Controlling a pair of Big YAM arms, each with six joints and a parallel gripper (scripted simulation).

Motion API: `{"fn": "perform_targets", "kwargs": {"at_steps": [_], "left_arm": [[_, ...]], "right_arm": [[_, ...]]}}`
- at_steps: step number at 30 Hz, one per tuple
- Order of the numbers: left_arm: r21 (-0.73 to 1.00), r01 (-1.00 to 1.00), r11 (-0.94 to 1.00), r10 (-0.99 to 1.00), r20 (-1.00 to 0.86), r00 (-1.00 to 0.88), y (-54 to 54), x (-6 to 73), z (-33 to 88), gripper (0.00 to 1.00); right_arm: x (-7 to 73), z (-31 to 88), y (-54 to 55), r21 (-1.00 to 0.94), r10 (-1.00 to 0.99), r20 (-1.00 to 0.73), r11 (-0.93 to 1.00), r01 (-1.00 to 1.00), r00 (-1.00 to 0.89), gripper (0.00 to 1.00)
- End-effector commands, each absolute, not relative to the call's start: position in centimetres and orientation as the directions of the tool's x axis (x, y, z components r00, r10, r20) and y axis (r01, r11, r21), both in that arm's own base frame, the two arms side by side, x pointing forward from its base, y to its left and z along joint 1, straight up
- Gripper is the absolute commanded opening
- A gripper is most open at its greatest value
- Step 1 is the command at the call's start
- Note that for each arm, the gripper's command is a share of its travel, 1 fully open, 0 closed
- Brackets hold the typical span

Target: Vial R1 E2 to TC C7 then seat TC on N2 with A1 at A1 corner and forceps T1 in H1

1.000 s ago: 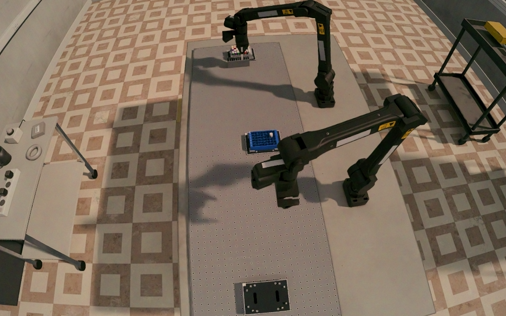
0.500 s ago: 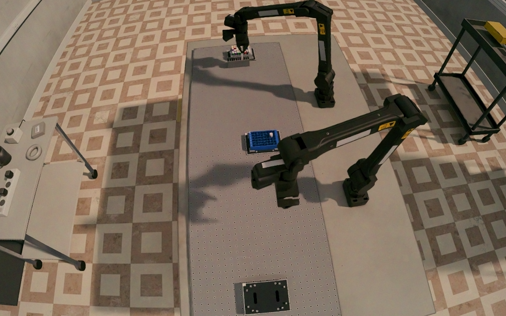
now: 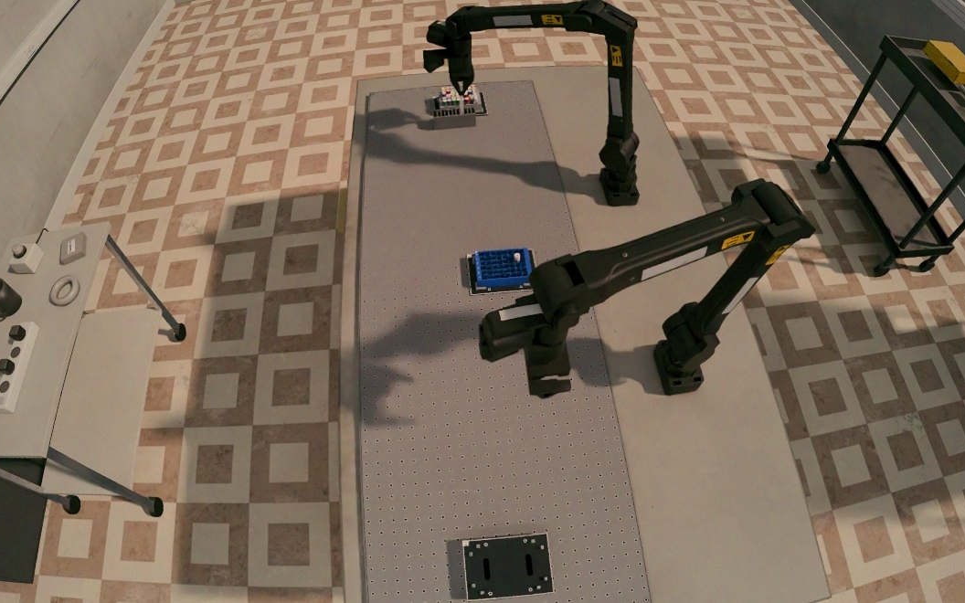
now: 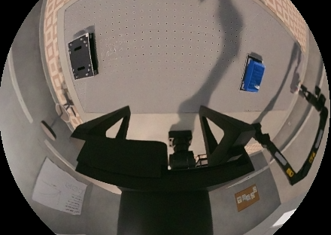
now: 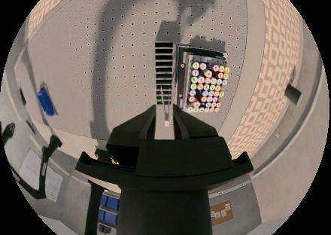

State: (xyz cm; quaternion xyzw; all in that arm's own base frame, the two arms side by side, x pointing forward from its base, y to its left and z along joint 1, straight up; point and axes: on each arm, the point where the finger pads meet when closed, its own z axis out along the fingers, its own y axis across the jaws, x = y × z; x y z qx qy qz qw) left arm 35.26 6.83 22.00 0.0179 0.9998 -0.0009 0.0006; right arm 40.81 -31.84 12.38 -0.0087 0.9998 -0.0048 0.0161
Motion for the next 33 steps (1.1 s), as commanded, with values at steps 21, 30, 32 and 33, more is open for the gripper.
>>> {"fn": "perform_targets", "kwargs": {"at_steps": [21,30,32,33], "left_arm": [[0.008,0.030,1.000,0.030,-0.035,-0.999,7.1,36.1,23.4,1.00],[0.008,0.030,1.000,0.030,-0.035,-0.999,7.1,36.1,23.4,1.00],[0.008,0.030,1.000,0.030,-0.035,-0.999,7.1,36.1,23.4,1.00],[0.008,0.030,1.000,0.030,-0.035,-0.999,7.1,36.1,23.4,1.00]], "right_arm": [[41.7,18.9,-33.1,-0.052,-0.019,-0.084,0.999,-0.015,-0.996,0.24],[41.6,20.3,-33.1,-0.051,-0.019,-0.083,0.999,-0.015,-0.996,0.24],[41.7,20.0,-33.1,-0.044,-0.018,-0.074,0.999,-0.015,-0.997,0.24],[41.7,19.7,-33.2,-0.040,-0.018,-0.069,0.999,-0.015,-0.997,0.24]]}}
